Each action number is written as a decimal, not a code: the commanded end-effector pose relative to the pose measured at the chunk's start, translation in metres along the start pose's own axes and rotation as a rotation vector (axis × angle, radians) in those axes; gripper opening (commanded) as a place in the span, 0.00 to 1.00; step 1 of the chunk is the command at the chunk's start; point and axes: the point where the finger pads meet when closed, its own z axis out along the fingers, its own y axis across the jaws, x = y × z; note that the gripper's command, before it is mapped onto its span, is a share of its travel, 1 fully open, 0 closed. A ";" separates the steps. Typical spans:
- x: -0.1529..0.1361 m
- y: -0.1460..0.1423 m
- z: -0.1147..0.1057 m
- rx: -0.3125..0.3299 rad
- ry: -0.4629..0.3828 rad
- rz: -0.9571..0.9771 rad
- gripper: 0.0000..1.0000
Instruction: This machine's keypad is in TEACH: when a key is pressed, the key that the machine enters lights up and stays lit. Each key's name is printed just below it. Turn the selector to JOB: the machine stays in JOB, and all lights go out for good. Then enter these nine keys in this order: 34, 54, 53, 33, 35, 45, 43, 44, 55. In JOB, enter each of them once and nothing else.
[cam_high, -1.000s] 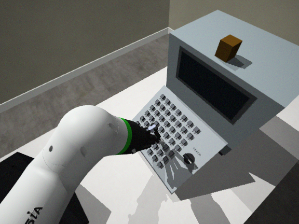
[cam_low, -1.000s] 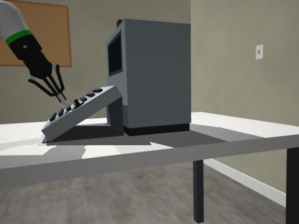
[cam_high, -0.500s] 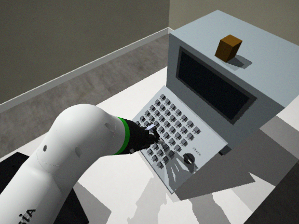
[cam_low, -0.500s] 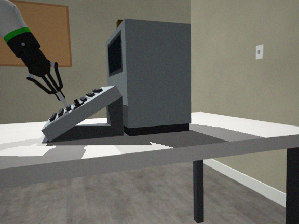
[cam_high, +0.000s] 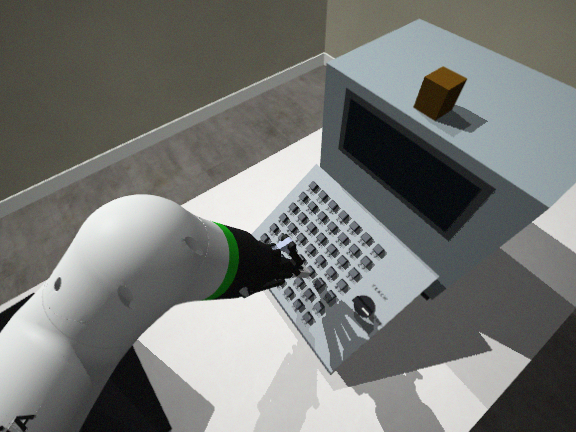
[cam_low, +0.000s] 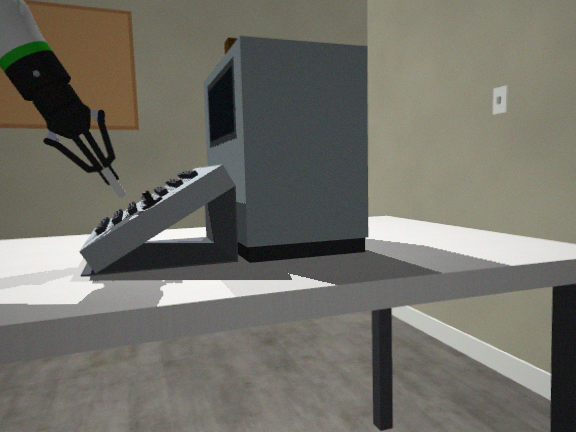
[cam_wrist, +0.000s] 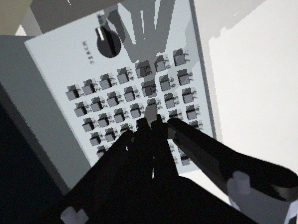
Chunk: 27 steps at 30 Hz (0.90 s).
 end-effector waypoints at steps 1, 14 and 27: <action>0.000 0.000 -0.003 0.001 -0.001 0.000 0.00; 0.007 0.007 -0.005 0.001 -0.001 0.000 0.00; 0.034 0.034 -0.005 0.001 -0.001 0.000 0.00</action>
